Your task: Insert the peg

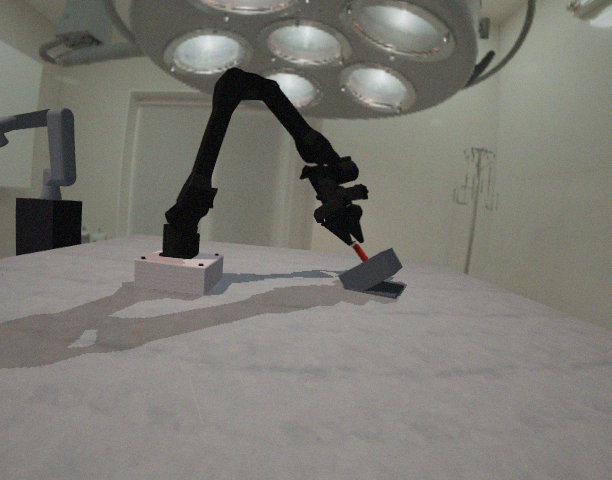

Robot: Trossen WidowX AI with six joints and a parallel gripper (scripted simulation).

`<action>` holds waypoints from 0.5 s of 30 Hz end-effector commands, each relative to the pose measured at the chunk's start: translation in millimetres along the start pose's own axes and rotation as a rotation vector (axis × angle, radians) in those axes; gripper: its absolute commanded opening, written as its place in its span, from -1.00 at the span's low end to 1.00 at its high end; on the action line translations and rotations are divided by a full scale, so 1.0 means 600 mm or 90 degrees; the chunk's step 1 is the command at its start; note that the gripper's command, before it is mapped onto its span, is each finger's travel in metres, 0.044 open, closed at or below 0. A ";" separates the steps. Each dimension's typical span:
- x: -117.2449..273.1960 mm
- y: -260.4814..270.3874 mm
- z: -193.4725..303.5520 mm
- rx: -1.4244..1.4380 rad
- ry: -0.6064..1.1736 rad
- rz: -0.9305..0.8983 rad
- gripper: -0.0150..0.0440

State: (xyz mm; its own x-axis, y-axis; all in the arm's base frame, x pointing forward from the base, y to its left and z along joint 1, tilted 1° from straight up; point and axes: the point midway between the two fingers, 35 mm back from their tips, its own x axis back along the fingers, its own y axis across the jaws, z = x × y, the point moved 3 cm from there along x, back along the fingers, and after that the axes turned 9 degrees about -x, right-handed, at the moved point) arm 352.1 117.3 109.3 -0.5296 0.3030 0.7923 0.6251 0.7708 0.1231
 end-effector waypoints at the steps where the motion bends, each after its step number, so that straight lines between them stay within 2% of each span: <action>1: 0.019 0.004 -0.002 -0.005 -0.003 -0.002 1.00; 15: 0.072 0.004 0.003 0.000 0.000 0.000 1.00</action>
State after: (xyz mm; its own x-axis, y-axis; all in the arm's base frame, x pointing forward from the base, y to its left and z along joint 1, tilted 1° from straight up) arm 333.3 130.1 134.4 -0.5233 0.3028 0.7965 0.6232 0.7735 0.1153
